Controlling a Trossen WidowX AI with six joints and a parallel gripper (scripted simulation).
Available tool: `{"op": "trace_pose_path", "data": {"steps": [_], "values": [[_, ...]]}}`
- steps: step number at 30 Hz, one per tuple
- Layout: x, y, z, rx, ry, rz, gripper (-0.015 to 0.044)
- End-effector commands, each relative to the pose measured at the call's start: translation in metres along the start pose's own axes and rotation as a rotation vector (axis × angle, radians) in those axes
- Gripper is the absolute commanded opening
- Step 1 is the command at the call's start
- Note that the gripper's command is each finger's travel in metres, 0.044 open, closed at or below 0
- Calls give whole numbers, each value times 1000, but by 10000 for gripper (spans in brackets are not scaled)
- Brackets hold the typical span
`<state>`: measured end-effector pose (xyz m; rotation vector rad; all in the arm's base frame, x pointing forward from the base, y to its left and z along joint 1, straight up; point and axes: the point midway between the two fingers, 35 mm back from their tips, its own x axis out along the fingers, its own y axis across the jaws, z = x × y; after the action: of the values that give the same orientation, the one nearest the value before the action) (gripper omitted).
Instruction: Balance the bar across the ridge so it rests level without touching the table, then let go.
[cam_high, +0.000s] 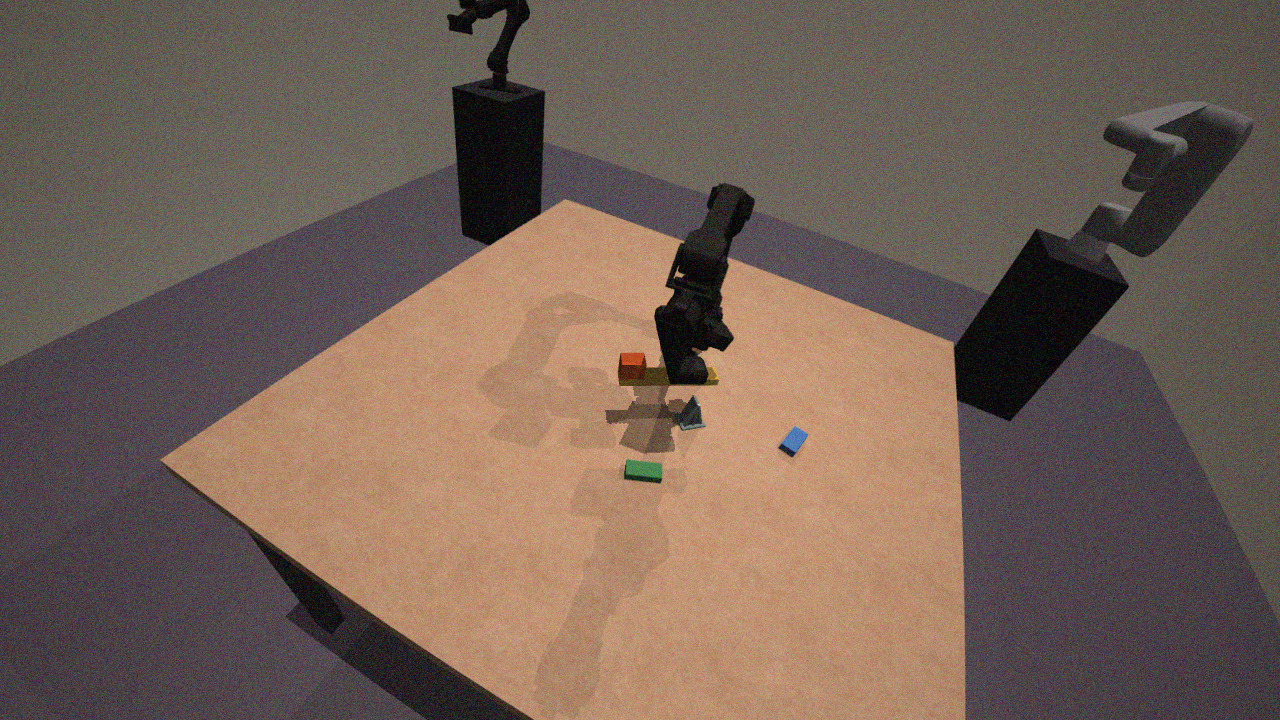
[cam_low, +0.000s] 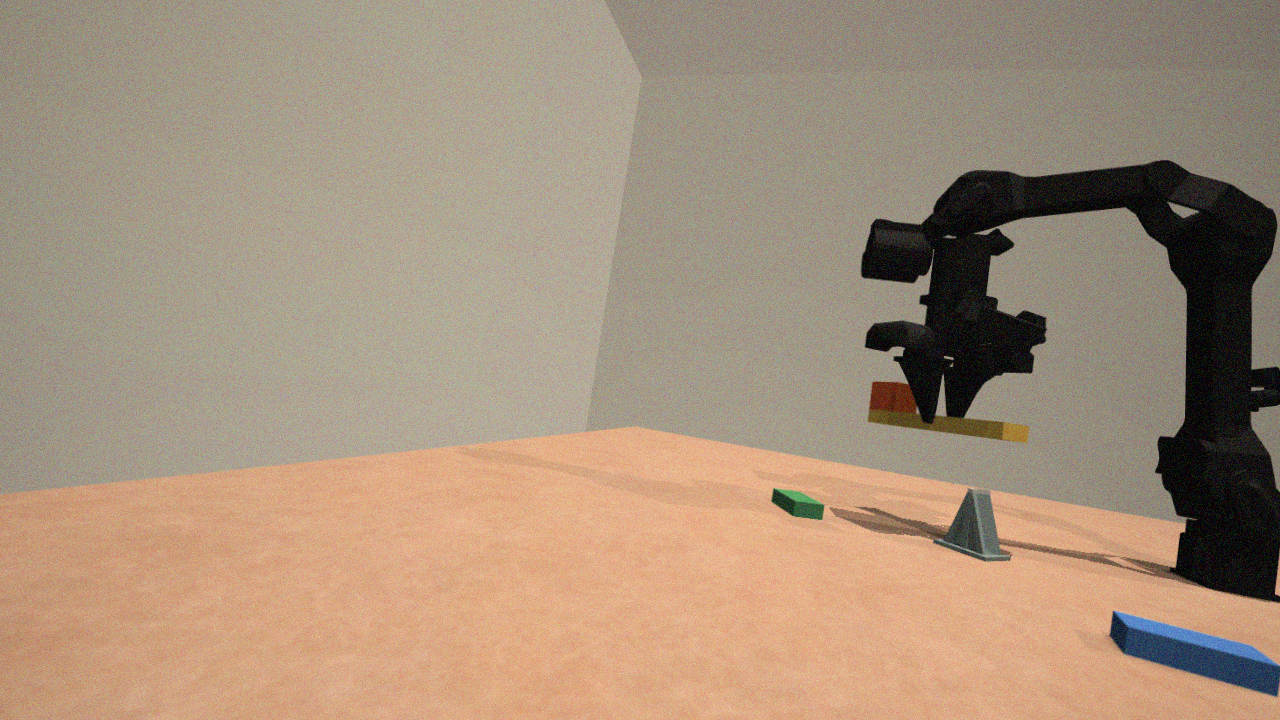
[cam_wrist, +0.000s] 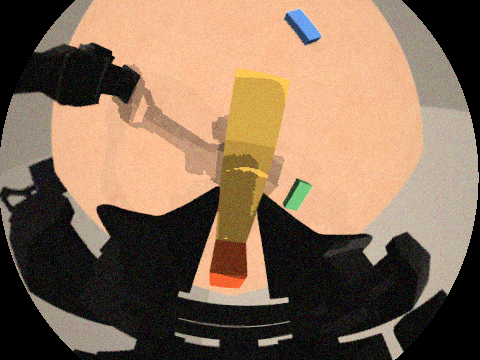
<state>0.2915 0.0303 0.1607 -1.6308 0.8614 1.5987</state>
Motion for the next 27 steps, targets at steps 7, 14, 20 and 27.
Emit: {"op": "trace_pose_path", "data": {"steps": [7, 14, 20, 27], "values": [[0, -6, 37, -74, 0, 2, 0], [0, -6, 64, -130, -2, 1, 0], [0, -3, 86, -179, -4, 1, 0], [4, -2, 91, -189, -4, 1, 0]]}}
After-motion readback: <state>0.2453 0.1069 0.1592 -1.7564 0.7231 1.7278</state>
